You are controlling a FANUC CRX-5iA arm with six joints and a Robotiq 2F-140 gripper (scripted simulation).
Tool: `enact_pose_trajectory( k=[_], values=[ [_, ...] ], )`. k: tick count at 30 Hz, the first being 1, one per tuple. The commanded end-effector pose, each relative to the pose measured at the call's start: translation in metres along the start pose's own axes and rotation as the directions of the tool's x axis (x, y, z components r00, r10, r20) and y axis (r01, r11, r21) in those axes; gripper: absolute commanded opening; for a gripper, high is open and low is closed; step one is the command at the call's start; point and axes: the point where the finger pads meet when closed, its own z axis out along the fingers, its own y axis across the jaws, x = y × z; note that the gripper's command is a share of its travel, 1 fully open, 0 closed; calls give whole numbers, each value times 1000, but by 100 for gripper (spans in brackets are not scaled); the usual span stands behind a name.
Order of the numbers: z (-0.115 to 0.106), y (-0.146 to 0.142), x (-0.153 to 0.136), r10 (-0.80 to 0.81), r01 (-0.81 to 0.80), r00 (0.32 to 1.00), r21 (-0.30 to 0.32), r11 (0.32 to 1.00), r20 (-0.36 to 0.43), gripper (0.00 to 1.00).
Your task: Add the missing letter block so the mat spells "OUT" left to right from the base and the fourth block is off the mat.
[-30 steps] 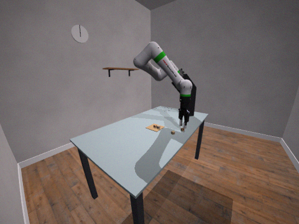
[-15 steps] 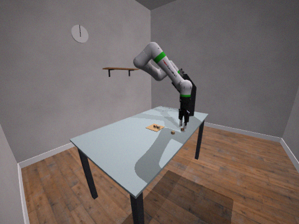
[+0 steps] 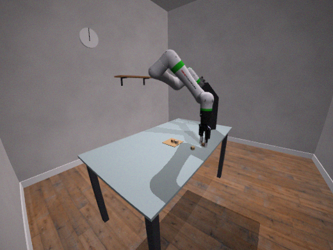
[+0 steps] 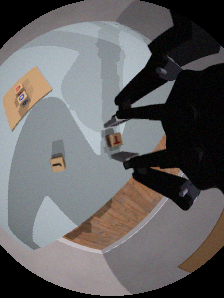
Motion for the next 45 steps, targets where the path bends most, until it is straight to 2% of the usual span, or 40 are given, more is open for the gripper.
enact_pose_trajectory(
  k=[1,17,18,34,35,45],
  values=[
    [4,0,0,0,0,1000,1,1000,0,37],
    [7,0,0,0,0,1000,1,1000,0,37],
    [7,0,0,0,0,1000,1,1000,0,25],
    [7,0,0,0,0,1000,1,1000,0,25],
    [7,0,0,0,0,1000,1,1000,0,13],
    [7,0,0,0,0,1000,1,1000,0,13]
  ],
)
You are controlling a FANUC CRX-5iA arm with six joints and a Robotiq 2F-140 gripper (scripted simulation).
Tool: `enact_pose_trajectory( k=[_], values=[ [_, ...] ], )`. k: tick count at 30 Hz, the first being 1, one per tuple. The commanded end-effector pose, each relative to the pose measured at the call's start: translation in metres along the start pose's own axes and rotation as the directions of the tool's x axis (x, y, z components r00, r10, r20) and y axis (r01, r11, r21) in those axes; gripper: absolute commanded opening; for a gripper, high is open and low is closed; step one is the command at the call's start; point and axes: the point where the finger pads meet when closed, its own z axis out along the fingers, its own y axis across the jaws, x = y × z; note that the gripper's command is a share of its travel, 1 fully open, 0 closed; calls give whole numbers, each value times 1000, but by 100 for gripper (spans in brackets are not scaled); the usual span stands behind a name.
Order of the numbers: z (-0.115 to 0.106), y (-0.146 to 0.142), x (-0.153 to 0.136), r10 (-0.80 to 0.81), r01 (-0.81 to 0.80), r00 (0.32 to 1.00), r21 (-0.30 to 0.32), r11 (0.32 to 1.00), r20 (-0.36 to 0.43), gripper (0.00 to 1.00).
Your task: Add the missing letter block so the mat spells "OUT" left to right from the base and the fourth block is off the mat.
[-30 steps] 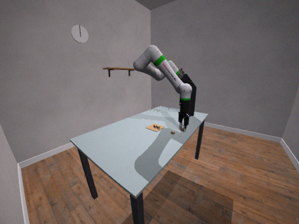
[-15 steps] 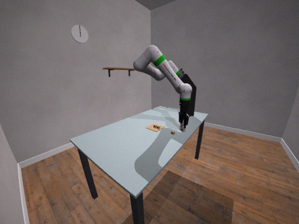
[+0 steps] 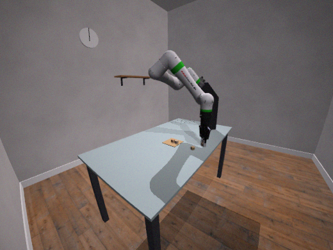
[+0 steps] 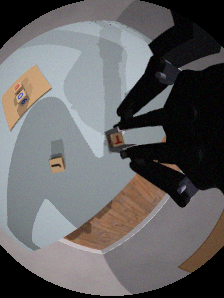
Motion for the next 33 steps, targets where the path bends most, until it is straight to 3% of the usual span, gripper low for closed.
enact_pose_trajectory(
  k=[1,25,29,33],
  values=[
    [0,0,0,0,0,1000,0,1000,0,13],
    [-1,0,0,0,0,1000,0,1000,0,13],
    [-11,0,0,0,0,1000,0,1000,0,13],
    [-37,0,0,0,0,1000,0,1000,0,13]
  ],
)
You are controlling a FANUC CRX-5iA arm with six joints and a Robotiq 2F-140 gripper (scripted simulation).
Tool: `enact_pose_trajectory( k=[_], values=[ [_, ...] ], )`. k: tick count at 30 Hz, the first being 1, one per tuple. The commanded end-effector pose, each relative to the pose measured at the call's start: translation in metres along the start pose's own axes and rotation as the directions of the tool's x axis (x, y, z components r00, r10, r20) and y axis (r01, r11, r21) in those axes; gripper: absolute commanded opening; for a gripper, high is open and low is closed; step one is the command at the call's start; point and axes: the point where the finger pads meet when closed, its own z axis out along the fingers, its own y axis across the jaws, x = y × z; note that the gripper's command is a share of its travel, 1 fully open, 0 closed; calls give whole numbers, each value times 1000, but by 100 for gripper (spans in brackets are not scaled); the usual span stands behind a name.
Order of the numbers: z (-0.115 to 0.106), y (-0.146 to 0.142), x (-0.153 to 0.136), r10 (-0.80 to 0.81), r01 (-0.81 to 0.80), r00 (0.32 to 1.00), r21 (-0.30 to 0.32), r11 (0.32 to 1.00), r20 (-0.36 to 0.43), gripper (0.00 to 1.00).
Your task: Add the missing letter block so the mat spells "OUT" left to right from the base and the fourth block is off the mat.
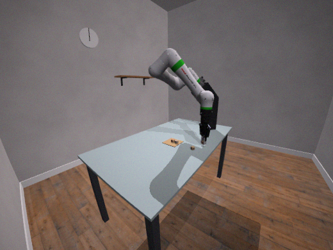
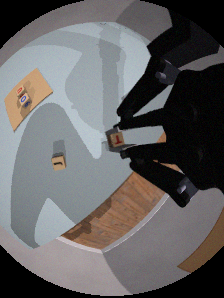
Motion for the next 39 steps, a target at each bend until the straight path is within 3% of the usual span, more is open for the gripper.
enact_pose_trajectory(
  k=[1,3,8,12,25,35,37,39],
  values=[
    [-27,0,0,0,0,1000,-1,1000,1,13],
    [-27,0,0,0,0,1000,-1,1000,1,13],
    [-63,0,0,0,0,1000,-1,1000,1,13],
    [-78,0,0,0,0,1000,-1,1000,1,13],
    [-82,0,1,2,-2,1000,-1,1000,1,13],
    [-76,50,76,330,-330,943,-6,944,28,13],
    [-76,50,76,330,-330,943,-6,944,28,13],
    [-75,70,100,435,-435,900,-8,901,31,13]
  ],
)
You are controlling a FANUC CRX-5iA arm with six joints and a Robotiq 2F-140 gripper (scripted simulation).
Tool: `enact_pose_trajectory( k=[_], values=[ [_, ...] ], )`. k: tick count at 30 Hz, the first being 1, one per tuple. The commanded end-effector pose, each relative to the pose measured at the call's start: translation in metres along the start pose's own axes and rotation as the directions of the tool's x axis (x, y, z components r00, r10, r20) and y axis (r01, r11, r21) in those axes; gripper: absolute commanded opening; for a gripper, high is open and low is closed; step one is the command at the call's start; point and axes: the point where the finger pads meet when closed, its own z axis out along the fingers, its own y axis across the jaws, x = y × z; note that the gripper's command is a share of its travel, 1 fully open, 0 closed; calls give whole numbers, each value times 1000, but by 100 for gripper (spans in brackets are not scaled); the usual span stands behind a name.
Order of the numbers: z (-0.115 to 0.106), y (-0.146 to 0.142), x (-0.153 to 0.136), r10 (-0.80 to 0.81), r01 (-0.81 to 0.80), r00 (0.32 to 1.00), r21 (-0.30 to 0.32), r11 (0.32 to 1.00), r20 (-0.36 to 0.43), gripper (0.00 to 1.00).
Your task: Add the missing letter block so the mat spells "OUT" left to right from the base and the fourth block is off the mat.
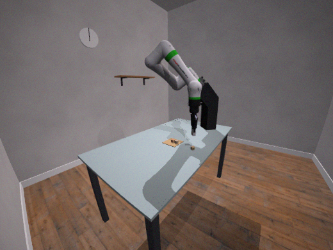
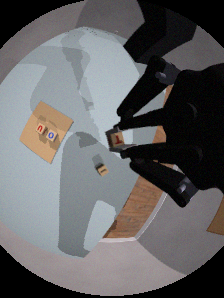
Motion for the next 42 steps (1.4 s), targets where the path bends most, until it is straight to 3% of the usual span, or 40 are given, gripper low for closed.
enact_pose_trajectory(
  k=[1,13,15,16,21,42],
  values=[
    [0,13,37,137,-138,990,11,990,8,13],
    [-5,64,134,487,-487,874,18,873,5,13],
    [-5,64,134,487,-487,874,18,873,5,13],
    [-8,79,154,556,-556,831,22,831,1,13],
    [-13,106,190,670,-669,743,32,743,-7,13],
    [-9,110,195,685,-685,729,29,728,-9,13]
  ],
)
